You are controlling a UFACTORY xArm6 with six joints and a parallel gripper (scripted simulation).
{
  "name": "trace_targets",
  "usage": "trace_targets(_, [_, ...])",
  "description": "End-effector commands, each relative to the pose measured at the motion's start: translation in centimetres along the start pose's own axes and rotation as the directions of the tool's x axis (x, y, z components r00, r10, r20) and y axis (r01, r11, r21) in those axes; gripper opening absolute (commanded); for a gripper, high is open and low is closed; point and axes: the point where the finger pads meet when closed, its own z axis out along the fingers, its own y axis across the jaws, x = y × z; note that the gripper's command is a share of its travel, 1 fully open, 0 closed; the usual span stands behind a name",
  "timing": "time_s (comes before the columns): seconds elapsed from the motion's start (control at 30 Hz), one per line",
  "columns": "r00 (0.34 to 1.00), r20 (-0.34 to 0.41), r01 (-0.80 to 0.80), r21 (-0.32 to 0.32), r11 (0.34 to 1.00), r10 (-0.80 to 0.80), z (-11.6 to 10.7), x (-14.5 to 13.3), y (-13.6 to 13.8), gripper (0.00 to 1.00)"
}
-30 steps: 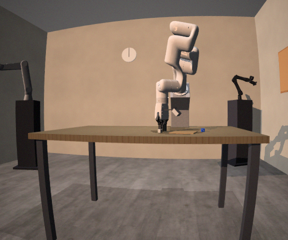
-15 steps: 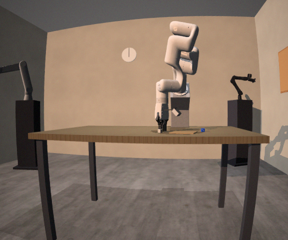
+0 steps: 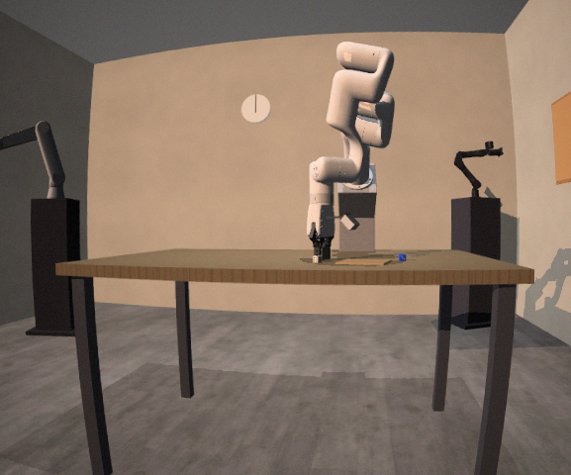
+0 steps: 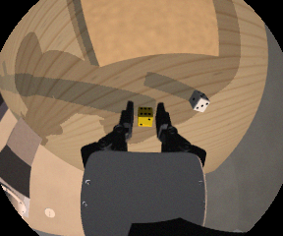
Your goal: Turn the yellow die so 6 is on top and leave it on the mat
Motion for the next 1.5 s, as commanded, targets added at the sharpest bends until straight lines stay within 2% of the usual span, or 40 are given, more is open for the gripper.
trace_targets(0.0, [1.0,0.0,0.0,-0.001,1.0,0.0,-0.02,-0.01,0.02,0.36])
trace_targets(0.17, [1.0,0.0,0.0,-0.001,1.0,0.0,-0.02,-0.01,0.02,0.36])
trace_targets(0.2, [1.0,0.0,0.0,-0.001,1.0,0.0,-0.02,-0.01,0.02,0.15])
trace_targets(1.47, [1.0,0.0,0.0,-0.001,1.0,0.0,-0.42,0.0,0.02,0.15])
